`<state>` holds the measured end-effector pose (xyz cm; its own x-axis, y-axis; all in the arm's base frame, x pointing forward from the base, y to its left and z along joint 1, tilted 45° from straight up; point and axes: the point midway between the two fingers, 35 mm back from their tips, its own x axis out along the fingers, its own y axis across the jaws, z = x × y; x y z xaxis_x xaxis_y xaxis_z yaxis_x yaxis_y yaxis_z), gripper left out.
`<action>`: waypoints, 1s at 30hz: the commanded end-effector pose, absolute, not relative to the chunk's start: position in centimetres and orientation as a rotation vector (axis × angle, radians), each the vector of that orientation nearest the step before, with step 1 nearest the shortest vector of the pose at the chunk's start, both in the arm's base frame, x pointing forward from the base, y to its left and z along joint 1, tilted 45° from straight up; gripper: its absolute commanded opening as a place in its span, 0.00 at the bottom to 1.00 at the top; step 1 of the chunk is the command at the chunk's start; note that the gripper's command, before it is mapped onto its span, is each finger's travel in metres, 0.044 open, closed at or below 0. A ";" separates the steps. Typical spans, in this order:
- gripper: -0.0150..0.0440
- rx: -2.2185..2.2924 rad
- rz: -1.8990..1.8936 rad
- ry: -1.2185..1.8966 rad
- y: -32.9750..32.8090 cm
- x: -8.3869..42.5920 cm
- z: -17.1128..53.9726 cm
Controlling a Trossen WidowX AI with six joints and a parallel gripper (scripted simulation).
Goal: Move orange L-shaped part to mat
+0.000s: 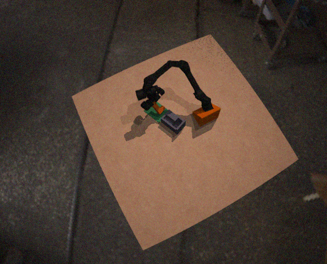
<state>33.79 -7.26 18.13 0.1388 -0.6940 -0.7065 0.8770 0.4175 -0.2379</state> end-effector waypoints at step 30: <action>0.74 0.253 -1.156 0.856 -8.1 33.9 17.4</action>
